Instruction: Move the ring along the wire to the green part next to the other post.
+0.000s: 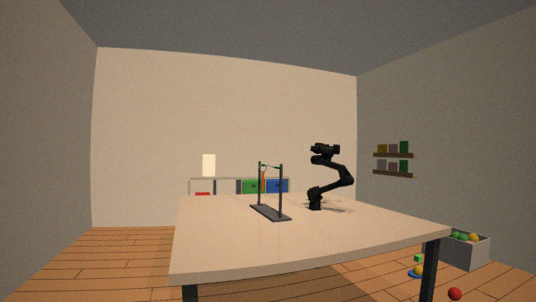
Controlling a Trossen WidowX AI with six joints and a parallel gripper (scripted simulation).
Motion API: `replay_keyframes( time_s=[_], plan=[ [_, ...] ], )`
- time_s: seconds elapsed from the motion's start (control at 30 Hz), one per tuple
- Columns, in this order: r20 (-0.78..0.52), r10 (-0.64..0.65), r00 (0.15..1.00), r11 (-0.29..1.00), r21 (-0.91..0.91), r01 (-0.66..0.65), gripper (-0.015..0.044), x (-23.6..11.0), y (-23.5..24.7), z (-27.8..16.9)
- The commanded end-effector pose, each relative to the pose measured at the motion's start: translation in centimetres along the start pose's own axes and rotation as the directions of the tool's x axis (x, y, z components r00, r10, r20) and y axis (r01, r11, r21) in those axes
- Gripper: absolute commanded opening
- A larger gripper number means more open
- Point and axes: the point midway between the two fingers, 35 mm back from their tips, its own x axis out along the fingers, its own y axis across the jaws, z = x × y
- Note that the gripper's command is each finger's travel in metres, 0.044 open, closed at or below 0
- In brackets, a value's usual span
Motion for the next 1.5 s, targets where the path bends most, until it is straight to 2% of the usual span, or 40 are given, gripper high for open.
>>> replay_keyframes(
  time_s=[0.0,0.13,0.27,0.43,0.6,0.7,0.83,1.03,1.23,1.37,1.47],
  plan=[
    [-0.01,0.001,1.0,1.0,-0.014,-0.001,0.0374,0.0,-0.1,-0.1],
    [-0.208,-0.016,0.978,0.958,-0.284,-0.045,0.0269,-0.5,-3.4,-1.9],
    [-0.422,-0.111,0.9,0.819,-0.551,-0.158,0.0164,-1.8,-8.1,-3.3],
    [-0.607,-0.317,0.729,0.573,-0.735,-0.363,0.016,-4.6,-14.8,-3.3],
    [-0.665,-0.563,0.491,0.346,-0.729,-0.59,0.016,-8.4,-21.3,-0.7],
    [-0.635,-0.701,0.325,0.259,-0.651,-0.714,0.016,-11.0,-24.6,1.9],
    [-0.529,-0.844,0.094,0.215,-0.493,-0.843,0.016,-14.5,-27.9,6.4],
    [-0.278,-0.929,-0.244,0.313,-0.241,-0.919,0.016,-19.4,-29.7,14.5],
    [-0.035,-0.832,-0.553,0.554,-0.098,-0.827,0.016,-23.8,-27.8,22.3],
    [0.064,-0.684,-0.727,0.722,-0.083,-0.687,0.016,-26.4,-24.6,26.4],
    [0.086,-0.546,-0.833,0.827,-0.102,-0.553,0.016,-28.0,-21.6,28.6]
  ],
)
